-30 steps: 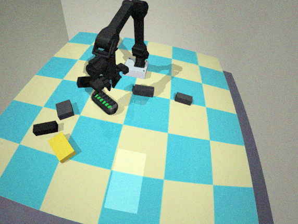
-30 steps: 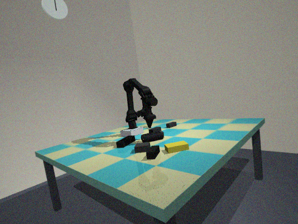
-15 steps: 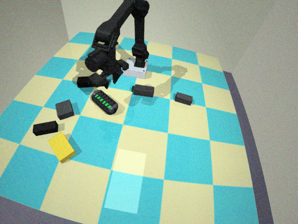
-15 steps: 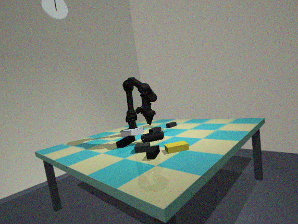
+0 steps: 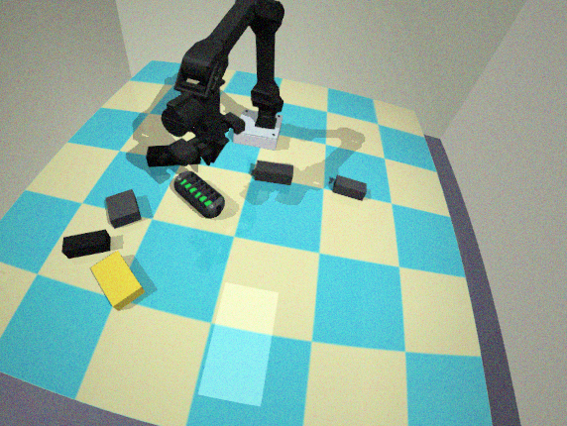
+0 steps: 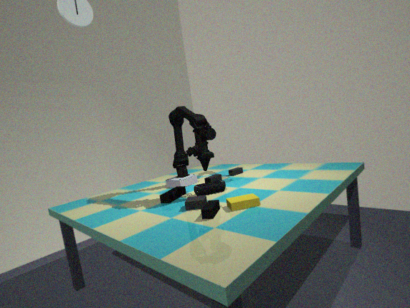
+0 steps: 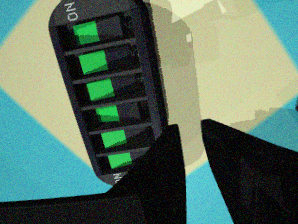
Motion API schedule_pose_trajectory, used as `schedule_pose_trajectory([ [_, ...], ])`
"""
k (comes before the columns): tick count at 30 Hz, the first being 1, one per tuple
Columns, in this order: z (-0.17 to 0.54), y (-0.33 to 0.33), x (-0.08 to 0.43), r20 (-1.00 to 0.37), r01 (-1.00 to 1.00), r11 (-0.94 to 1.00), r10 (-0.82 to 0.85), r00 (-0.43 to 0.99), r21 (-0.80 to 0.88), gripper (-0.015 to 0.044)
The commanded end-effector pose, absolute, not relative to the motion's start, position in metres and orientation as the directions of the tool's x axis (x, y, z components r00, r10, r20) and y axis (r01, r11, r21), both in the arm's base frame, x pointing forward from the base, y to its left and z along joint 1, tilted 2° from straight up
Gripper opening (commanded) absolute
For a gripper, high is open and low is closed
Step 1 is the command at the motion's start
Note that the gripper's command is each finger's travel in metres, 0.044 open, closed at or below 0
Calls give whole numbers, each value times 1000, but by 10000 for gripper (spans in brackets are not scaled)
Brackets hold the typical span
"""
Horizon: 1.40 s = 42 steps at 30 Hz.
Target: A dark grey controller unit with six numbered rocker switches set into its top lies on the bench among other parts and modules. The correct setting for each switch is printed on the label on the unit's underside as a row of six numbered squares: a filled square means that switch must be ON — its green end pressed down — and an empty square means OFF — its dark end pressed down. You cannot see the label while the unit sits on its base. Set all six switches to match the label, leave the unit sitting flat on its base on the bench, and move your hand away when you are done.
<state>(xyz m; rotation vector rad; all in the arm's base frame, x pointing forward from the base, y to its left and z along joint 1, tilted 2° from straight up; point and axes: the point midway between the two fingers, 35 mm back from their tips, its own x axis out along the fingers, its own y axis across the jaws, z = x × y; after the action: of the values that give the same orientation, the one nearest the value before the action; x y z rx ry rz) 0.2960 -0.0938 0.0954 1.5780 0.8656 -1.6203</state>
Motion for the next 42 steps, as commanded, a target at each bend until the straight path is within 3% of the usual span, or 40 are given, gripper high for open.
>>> schedule_pose_trajectory([
  [1, 95, -94, 296, -999, 849, -528, -33, -8, 10, 131],
  [12, 95, -94, 296, -999, 849, -528, -33, -8, 10, 420],
  [15, 95, -94, 296, -999, 849, -528, -33, -8, 10, 440],
  [23, 173, -91, 294, -999, 849, -528, -33, -8, 11, 230],
  [32, 175, -90, 294, -999, 849, -528, -33, -8, 11, 0],
  [42, 175, -90, 294, -999, 849, -528, -33, -8, 11, 0],
])
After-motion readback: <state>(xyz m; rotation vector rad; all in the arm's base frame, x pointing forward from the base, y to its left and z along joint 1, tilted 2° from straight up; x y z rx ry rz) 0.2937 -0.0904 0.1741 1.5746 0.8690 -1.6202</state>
